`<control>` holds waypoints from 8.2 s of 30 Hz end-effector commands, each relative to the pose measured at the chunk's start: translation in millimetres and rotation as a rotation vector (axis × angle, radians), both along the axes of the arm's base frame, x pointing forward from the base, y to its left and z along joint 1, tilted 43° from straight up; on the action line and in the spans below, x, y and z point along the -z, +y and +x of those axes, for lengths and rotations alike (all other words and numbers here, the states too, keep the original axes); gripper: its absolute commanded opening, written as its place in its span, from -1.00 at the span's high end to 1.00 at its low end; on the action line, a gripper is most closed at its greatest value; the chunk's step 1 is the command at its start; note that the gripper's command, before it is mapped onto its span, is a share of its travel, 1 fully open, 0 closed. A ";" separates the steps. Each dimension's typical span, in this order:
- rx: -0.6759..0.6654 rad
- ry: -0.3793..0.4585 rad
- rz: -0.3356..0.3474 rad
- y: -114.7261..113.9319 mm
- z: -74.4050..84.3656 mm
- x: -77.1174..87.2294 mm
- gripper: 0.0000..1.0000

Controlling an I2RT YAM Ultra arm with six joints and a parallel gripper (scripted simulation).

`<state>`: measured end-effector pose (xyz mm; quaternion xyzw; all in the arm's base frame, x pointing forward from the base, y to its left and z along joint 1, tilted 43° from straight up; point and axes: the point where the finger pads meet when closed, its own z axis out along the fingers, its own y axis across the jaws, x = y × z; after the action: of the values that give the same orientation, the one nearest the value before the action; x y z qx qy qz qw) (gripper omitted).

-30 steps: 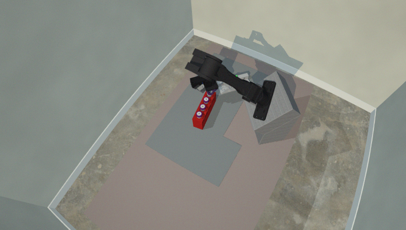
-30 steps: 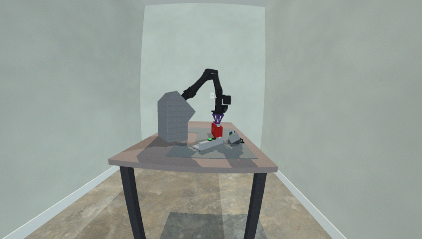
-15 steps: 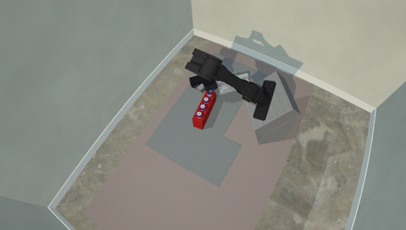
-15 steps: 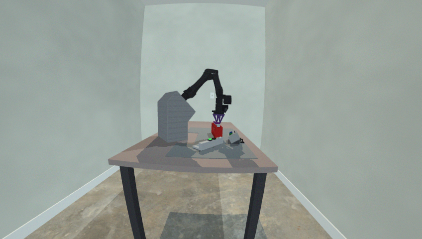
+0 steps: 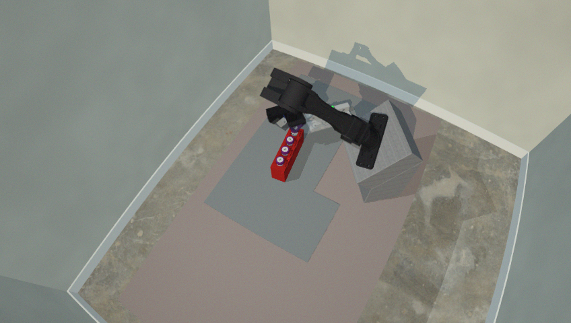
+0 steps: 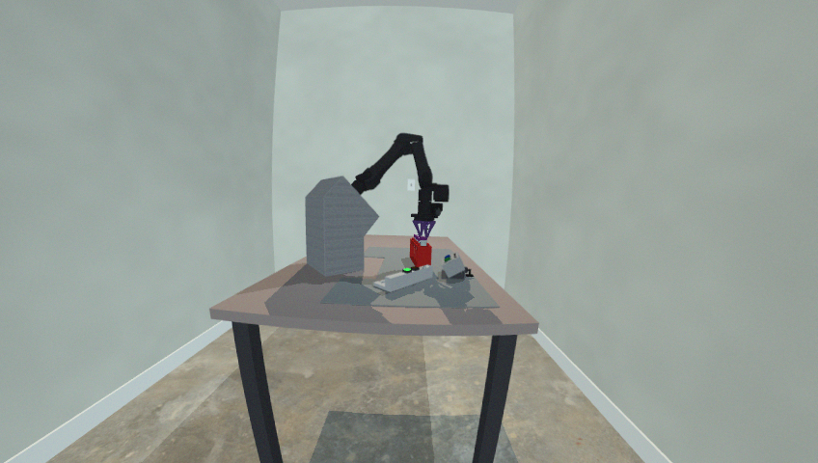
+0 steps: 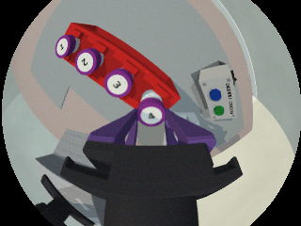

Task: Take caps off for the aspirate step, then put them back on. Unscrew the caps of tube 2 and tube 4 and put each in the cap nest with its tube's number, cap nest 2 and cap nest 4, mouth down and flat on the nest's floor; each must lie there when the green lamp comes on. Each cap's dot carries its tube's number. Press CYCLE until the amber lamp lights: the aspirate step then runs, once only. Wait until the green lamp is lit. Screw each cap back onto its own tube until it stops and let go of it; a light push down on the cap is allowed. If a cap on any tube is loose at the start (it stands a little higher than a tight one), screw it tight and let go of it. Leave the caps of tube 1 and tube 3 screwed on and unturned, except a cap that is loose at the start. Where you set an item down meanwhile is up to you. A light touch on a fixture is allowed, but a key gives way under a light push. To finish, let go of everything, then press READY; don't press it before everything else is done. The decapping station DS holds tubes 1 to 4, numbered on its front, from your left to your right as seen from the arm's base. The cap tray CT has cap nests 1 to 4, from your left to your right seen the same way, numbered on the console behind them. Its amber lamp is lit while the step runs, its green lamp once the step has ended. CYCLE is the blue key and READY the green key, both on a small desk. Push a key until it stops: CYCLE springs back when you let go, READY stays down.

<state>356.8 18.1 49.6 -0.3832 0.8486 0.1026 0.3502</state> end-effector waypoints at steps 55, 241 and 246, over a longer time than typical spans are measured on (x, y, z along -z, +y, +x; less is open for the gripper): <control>0.006 -0.009 0.003 0.9 4.3 0.6 1.00; 0.522 0.303 0.371 6.3 9.8 10.6 0.02; 0.376 0.215 0.267 6.1 10.1 10.5 0.02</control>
<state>365.4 26.7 35.9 -0.0812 0.9270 0.2144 0.2969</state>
